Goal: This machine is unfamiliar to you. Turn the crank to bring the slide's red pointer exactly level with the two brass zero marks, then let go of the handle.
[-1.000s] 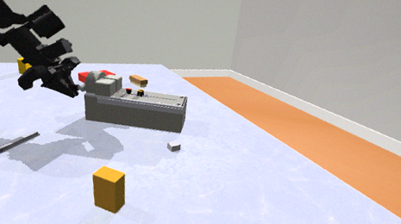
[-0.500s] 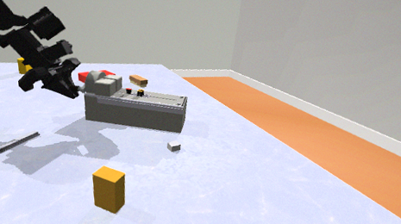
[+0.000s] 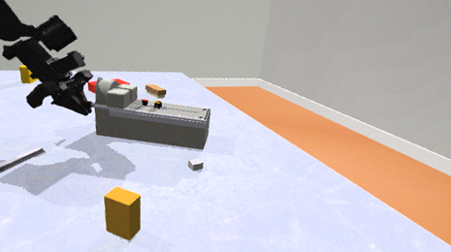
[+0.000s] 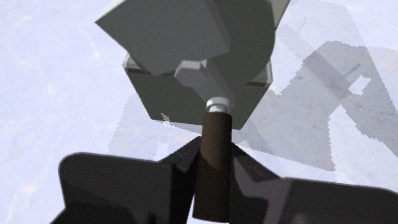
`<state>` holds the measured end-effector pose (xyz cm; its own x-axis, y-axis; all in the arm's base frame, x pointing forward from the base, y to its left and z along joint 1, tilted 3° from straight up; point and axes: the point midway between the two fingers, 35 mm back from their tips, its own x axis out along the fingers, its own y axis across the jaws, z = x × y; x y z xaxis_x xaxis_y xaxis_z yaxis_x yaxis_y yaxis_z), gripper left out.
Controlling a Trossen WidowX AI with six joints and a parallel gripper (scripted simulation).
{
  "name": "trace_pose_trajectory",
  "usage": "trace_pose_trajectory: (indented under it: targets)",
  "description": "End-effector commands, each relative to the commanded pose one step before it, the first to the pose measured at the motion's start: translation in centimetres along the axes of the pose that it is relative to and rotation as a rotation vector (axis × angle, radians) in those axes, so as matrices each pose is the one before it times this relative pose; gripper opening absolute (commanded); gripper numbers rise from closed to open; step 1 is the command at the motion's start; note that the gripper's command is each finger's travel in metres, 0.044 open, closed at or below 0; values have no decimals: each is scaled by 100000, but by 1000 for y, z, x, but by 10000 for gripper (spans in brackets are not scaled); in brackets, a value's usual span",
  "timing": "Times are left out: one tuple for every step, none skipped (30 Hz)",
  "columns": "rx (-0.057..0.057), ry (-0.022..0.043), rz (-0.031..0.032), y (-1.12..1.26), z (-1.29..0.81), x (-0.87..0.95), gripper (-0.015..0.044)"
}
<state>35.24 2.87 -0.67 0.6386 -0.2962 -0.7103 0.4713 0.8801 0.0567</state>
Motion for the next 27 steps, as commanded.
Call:
trace_pose_trajectory:
  targets:
    - [434,-40,-128,512,-235,229,0]
    - [7,1,8,143,-34,34,0]
    - [8,1,8,146,-28,28,0]
    - [8,1,8,150,-21,23,0]
    - [8,1,8,154,-14,17,0]
    - [8,0,8,155,-7,11,0]
    - [8,0,8,150,-4,7,0]
    - [8,0,8,149,-1,3,0]
    - [8,0,8,150,3,-2,0]
    - [8,0,8,150,7,-6,0]
    - [8,0,8,150,12,-11,0]
    - [8,0,8,149,17,-17,0]
    - [8,0,8,148,22,-21,0]
    - [8,0,8,146,27,-27,0]
    - [8,0,8,144,32,-31,0]
    - [8,0,8,143,37,-36,0]
    - [8,0,8,140,41,-40,0]
    - [7,0,8,136,44,-44,0]
    - [7,0,7,133,47,-47,0]
    - [7,0,7,129,51,-51,0]
    - [7,0,7,126,55,-55,0]
    - [7,0,7,122,60,-60,0]
    - [7,-1,7,121,66,-65,0]
    - [7,-1,7,119,70,-69,0]
    - [6,-1,7,115,73,-72,0]
    - [6,-1,7,113,81,-79,0]
    - [6,-1,6,110,88,-85,0]
